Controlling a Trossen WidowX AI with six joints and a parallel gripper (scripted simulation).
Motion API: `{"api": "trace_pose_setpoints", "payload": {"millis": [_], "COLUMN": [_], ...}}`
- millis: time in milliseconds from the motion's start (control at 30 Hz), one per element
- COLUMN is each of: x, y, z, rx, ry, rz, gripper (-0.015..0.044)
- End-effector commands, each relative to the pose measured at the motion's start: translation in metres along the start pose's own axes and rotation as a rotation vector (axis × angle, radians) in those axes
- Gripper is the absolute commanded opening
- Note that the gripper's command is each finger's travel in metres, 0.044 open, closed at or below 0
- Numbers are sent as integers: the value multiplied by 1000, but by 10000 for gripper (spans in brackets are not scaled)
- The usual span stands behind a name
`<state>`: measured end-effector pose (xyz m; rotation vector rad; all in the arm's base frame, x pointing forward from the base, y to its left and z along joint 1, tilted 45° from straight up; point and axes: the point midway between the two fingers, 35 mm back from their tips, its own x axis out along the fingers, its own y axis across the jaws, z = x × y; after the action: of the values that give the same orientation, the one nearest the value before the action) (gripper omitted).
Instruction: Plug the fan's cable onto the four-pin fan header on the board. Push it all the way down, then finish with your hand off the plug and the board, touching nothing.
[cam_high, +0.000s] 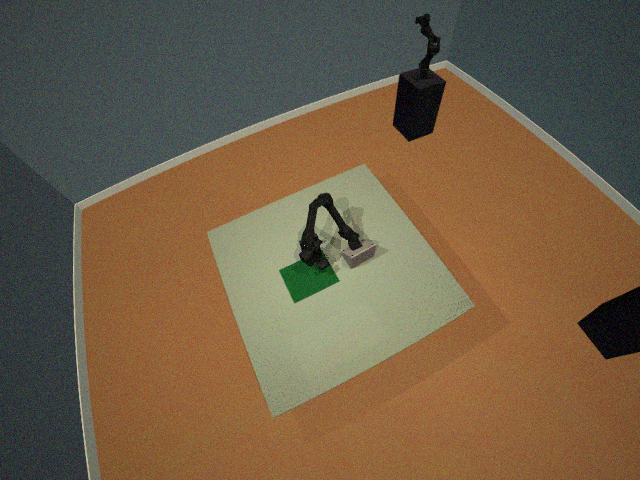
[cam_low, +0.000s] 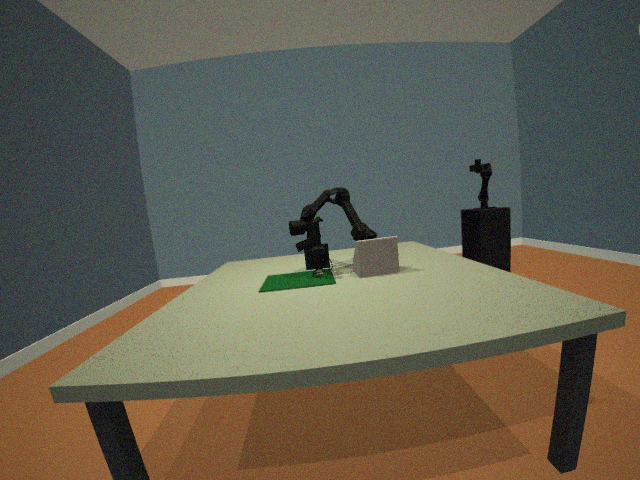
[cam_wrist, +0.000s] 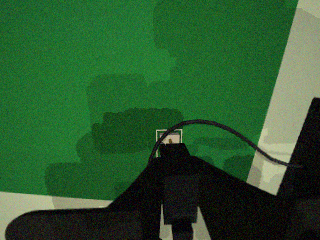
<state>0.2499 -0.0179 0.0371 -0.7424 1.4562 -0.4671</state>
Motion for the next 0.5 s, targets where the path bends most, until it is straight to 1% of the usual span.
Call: {"api": "trace_pose_setpoints", "payload": {"millis": [0, 467], "x": [1, 3], "y": [0, 0], "z": [-1, 0], "rx": [-4, -4], "ry": [1, 1], "rz": [-4, -4], "gripper": [0, 0]}}
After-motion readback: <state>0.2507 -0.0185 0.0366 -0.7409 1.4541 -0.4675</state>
